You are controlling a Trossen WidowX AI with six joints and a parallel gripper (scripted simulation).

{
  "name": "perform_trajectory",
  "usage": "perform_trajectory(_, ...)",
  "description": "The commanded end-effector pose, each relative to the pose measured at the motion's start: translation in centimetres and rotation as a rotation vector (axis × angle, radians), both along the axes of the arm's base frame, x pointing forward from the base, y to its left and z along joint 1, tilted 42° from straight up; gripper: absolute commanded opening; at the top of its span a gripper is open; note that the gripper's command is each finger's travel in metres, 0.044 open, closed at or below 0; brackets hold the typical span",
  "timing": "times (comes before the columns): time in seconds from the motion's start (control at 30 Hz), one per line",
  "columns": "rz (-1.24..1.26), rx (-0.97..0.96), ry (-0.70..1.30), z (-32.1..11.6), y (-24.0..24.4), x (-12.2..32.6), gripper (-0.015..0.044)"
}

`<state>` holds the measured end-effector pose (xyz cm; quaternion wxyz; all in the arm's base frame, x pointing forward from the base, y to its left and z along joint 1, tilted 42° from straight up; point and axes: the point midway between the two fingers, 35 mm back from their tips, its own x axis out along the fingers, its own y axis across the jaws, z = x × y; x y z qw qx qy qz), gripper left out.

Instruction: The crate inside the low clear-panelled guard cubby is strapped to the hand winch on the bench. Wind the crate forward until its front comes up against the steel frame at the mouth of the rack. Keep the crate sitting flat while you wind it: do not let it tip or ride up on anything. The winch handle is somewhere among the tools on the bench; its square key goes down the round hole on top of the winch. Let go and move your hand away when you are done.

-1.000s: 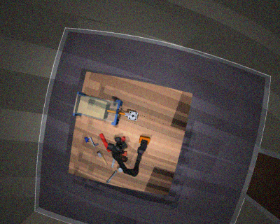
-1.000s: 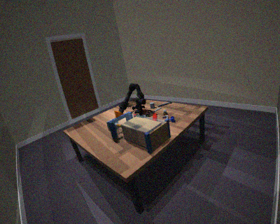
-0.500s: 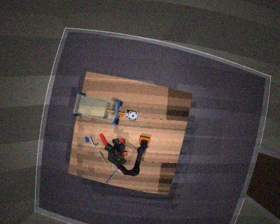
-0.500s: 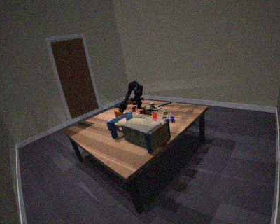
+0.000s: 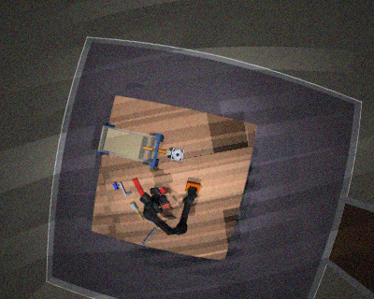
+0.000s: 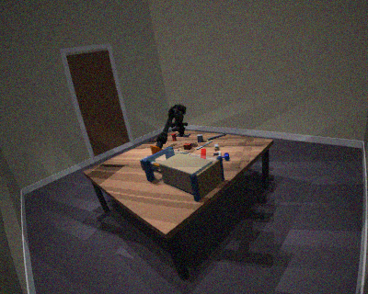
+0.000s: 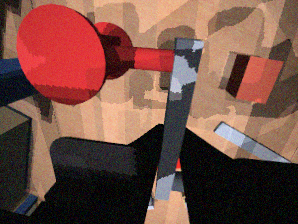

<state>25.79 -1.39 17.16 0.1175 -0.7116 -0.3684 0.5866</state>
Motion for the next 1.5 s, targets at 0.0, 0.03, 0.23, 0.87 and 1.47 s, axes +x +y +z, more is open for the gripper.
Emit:
perform_trajectory(0.0, -0.001, -0.001, 0.001, 0.0, -0.1, 0.0, 0.0)
perform_trajectory(0.03, -0.005, -0.002, 0.004, -0.2, -0.4, 0.1, 0.0)
perform_trajectory(0.23, -0.051, -0.021, 0.045, -2.0, -3.5, 1.2, 0.0)
perform_trajectory(0.87, -0.186, -0.051, 0.181, -9.2, -14.1, 1.3, 0.0)
perform_trajectory(1.47, -0.296, -0.036, 0.309, -17.4, -22.8, -3.1, 0.0)
